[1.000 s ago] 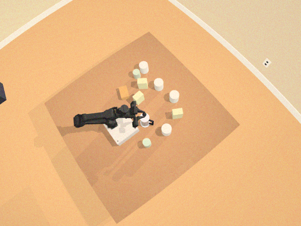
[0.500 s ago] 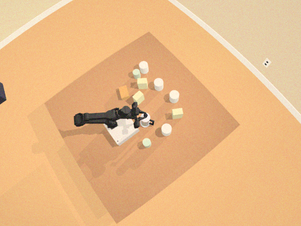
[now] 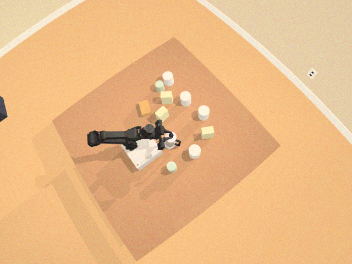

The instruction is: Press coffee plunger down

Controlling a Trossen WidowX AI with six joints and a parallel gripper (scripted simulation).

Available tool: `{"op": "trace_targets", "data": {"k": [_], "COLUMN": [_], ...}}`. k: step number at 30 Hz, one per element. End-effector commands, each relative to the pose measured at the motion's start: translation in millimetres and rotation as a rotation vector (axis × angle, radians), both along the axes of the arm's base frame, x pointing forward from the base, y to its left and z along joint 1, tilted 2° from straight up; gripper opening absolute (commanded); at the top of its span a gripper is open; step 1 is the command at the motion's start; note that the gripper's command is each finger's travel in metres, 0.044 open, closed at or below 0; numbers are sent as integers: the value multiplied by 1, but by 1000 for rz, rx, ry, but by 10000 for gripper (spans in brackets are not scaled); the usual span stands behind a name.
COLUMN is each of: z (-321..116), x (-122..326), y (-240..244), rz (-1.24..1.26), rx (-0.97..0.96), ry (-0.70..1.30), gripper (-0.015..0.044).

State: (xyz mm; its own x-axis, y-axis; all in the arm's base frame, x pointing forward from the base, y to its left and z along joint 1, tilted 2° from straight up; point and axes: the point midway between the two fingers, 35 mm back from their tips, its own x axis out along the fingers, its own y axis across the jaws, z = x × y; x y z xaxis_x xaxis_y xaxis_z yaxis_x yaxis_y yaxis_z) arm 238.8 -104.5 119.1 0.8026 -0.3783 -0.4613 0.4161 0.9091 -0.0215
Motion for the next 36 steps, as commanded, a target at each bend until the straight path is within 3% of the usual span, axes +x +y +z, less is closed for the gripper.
{"op": "trace_targets", "data": {"k": [1, 26, 36], "z": [-6, -1, -1], "x": [0, 3, 3], "y": [0, -1, -1], "rz": [4, 0, 0], "rx": [3, 2, 2], "ry": [24, 6, 6], "gripper": [127, 127, 389]}}
